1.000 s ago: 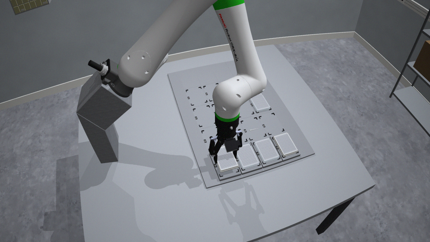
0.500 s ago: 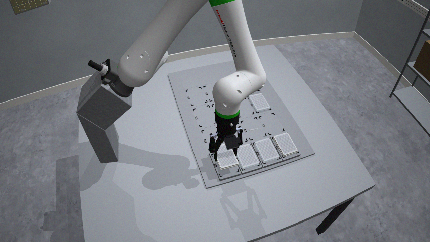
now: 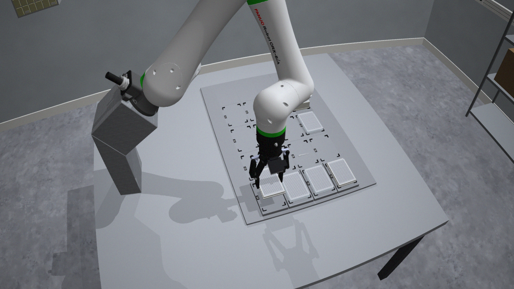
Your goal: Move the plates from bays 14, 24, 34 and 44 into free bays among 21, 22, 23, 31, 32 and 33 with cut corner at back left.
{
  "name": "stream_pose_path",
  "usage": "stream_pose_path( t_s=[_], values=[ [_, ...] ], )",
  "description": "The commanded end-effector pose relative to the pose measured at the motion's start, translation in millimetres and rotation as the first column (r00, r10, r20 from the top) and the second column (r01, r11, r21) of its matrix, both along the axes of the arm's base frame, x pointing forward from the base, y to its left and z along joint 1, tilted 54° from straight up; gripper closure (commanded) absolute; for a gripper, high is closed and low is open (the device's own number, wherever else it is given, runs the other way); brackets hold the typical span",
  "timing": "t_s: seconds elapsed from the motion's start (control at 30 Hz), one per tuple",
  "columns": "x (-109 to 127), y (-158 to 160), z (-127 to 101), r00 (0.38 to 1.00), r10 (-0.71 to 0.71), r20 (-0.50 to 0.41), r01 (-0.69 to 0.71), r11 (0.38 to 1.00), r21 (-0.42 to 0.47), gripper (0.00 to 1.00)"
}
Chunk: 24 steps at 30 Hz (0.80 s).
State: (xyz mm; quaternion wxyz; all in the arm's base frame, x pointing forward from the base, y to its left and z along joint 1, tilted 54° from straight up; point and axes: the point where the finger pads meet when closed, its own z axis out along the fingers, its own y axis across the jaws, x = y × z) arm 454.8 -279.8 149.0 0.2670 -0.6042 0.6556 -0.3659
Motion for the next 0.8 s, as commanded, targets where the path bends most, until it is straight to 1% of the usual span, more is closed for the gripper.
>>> stream_pose_path(
  t_s=[0.0, 0.77],
  values=[
    [1, 5, 1, 1.000, -0.004, -0.003, 0.004, 1.000, -0.002, 0.90],
    [16, 59, 5, 1.000, -0.004, -0.003, 0.004, 1.000, -0.002, 0.90]
  ],
)
